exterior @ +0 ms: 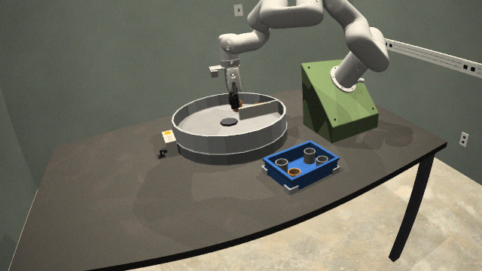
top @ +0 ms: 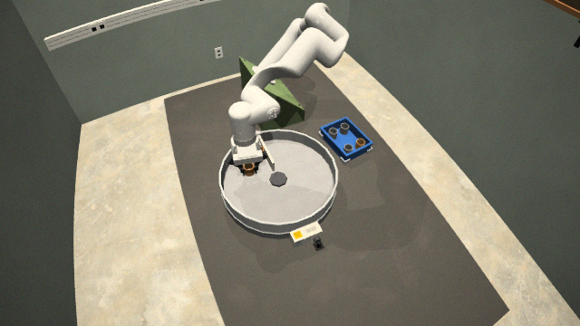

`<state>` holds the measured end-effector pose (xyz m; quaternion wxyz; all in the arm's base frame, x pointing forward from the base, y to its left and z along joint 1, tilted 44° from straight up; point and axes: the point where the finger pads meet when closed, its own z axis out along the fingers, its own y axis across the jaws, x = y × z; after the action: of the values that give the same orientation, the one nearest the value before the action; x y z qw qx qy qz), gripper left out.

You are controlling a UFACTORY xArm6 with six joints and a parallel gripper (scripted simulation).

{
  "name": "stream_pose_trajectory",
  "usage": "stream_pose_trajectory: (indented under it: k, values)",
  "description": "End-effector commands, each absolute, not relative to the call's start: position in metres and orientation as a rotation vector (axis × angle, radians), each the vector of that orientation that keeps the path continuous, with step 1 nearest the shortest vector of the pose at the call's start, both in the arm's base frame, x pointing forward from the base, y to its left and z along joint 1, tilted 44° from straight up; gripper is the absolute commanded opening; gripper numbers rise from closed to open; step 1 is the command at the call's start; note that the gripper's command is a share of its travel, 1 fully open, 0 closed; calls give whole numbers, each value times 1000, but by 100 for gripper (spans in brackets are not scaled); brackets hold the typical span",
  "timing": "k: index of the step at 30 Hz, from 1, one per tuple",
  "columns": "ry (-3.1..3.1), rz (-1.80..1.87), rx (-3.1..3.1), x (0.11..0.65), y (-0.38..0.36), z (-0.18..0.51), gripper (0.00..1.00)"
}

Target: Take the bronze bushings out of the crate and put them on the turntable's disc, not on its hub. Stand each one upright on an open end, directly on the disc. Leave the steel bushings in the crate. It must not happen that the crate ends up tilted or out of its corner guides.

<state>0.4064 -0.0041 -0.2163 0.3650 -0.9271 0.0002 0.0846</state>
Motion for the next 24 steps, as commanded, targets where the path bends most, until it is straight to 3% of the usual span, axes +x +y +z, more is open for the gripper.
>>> stream_pose_trajectory:
  k: [1, 24]
  values:
    - [1, 213, -2386, 408, -5, -216, 0]
    - [1, 213, -2386, 408, -2, -219, 0]
